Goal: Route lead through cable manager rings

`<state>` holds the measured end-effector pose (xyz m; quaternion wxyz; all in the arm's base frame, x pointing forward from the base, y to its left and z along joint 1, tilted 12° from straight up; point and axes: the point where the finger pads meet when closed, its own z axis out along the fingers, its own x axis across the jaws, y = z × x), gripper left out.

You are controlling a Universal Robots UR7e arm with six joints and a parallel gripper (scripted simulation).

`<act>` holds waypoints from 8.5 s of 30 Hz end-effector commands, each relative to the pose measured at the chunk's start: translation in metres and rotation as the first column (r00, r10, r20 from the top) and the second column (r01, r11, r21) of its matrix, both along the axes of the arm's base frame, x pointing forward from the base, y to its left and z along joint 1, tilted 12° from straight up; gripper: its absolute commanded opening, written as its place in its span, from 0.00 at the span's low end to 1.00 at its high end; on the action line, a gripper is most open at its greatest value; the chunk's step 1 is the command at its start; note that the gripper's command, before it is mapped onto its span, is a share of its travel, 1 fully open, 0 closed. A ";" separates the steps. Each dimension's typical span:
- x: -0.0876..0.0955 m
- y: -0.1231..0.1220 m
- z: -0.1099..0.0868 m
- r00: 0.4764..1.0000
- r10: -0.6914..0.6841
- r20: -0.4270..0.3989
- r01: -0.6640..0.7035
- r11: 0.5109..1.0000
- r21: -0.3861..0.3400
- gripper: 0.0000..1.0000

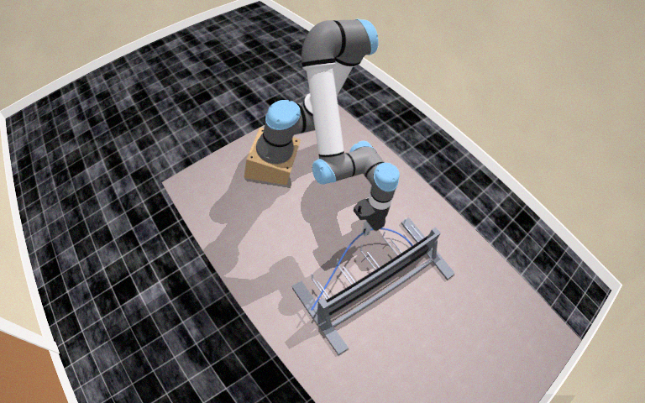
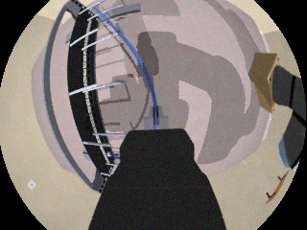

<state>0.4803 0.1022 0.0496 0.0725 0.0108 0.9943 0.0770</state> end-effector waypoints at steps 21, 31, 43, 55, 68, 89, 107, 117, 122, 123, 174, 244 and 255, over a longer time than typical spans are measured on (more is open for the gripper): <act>-0.007 -0.008 0.053 1.000 0.000 0.002 0.000 1.000 -0.001 0.00; -0.009 -0.010 0.064 1.000 0.000 0.002 0.000 1.000 -0.001 0.00; -0.006 -0.011 0.066 1.000 0.000 0.002 0.000 1.000 -0.001 0.00; 0.055 -0.020 0.074 1.000 0.016 0.004 -0.016 1.000 -0.003 0.00; 0.055 -0.020 0.074 1.000 0.016 0.004 -0.016 1.000 -0.003 0.00; 0.055 -0.020 0.074 1.000 0.016 0.004 -0.016 1.000 -0.003 0.00; 0.048 -0.029 0.071 0.999 0.036 0.007 -0.036 0.999 -0.006 0.00; 0.048 -0.029 0.071 0.999 0.036 0.007 -0.036 0.999 -0.006 0.00; 0.048 -0.029 0.071 0.999 0.036 0.007 -0.036 0.999 -0.006 0.00; 0.048 -0.029 0.071 0.999 0.036 0.007 -0.036 0.999 -0.006 0.00; 0.050 -0.027 0.057 0.999 0.036 0.007 -0.036 0.999 -0.006 0.00; 0.057 -0.020 0.015 0.999 0.036 0.007 -0.036 0.999 -0.006 0.00; 0.064 -0.020 0.016 0.999 0.036 0.007 -0.036 0.999 -0.006 0.00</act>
